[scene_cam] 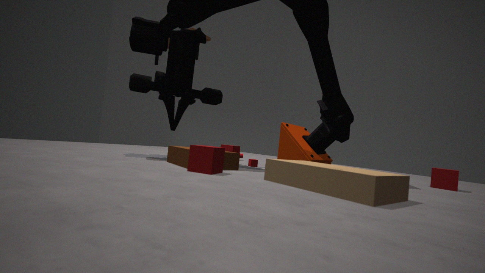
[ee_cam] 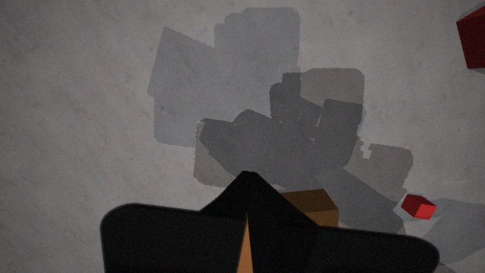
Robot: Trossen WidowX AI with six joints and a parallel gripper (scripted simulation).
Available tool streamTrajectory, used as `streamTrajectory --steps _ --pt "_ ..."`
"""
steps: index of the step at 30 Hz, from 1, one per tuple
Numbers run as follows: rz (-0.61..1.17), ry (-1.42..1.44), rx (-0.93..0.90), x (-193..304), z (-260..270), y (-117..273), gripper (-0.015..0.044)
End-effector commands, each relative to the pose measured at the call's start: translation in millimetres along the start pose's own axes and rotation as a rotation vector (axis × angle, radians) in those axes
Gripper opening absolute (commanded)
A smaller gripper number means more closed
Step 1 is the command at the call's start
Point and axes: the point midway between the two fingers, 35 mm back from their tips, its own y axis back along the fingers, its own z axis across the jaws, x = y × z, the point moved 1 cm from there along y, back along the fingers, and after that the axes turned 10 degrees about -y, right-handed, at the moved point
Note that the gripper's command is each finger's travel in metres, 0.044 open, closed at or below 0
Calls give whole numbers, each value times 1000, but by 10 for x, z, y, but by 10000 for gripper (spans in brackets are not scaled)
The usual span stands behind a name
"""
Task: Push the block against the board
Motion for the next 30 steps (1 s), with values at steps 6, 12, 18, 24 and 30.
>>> streamTrajectory --steps 6,12,18,24,30 --pt "-4 156 13 247 0 4 0" --pt "-3 206 14 330 1 2 0" --pt "0 267 14 331 -4 -520 0" --pt "0 271 14 333 -7 -550 0" --pt "0 271 14 397 -31 -548 0"
